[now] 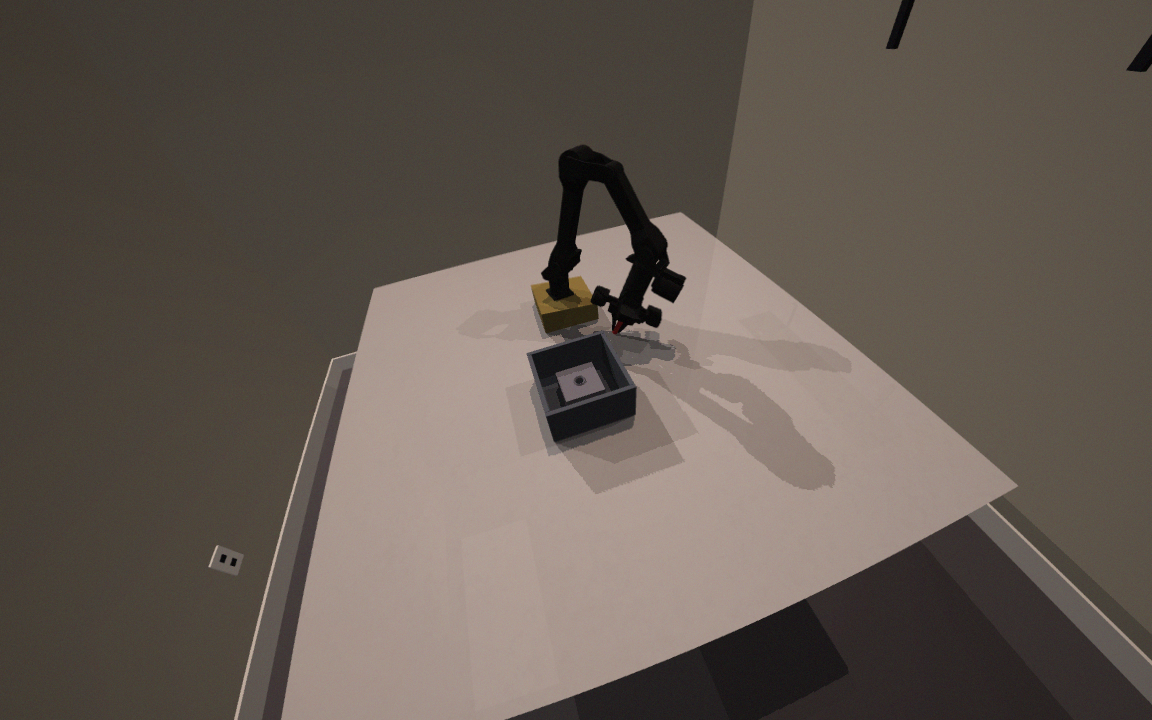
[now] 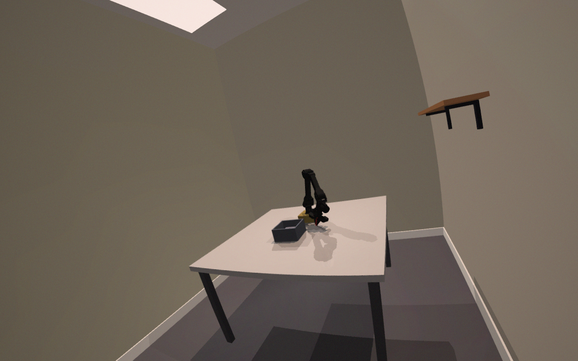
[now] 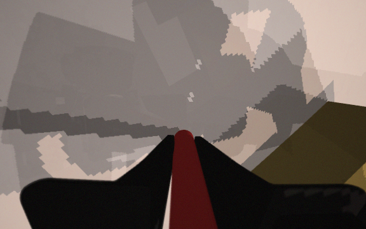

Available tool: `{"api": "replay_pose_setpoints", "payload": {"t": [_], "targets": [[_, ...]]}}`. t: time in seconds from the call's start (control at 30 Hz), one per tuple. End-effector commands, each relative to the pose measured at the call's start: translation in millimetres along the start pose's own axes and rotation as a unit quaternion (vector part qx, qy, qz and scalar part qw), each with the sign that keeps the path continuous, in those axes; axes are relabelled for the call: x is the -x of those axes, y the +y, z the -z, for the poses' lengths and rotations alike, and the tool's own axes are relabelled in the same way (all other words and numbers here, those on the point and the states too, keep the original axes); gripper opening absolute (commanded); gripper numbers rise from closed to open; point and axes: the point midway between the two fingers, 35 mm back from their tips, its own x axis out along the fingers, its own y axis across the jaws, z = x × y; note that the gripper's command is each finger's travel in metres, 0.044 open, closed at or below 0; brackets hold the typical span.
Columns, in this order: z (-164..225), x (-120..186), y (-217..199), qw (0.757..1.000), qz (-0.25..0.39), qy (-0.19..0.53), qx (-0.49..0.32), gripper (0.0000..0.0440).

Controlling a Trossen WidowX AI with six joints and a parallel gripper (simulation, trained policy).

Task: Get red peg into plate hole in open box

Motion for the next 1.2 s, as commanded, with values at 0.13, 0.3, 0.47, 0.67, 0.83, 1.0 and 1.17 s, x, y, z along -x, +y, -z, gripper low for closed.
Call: {"api": "replay_pose_setpoints", "payload": {"t": [0.13, 0.3, 0.47, 0.67, 0.83, 1.0, 1.17], "targets": [[-26.5, 28.9, -7.7, 0.999, 0.005, -0.039, -0.006, 0.0], [-43.6, 52.2, -14.2, 0.998, 0.004, -0.059, -0.016, 0.0], [-63.7, 76.0, -19.9, 0.996, -0.003, -0.079, -0.037, 0.0], [-89.2, 92.1, -31.3, 0.993, -0.004, -0.094, -0.076, 0.0], [-112.6, 96.1, -40.6, 0.989, -0.006, -0.102, -0.109, 0.0], [-136.0, 94.9, -49.3, 0.985, -0.008, -0.107, -0.137, 0.0], [-159.5, 88.2, -57.3, 0.982, -0.009, -0.108, -0.158, 0.0]]}}
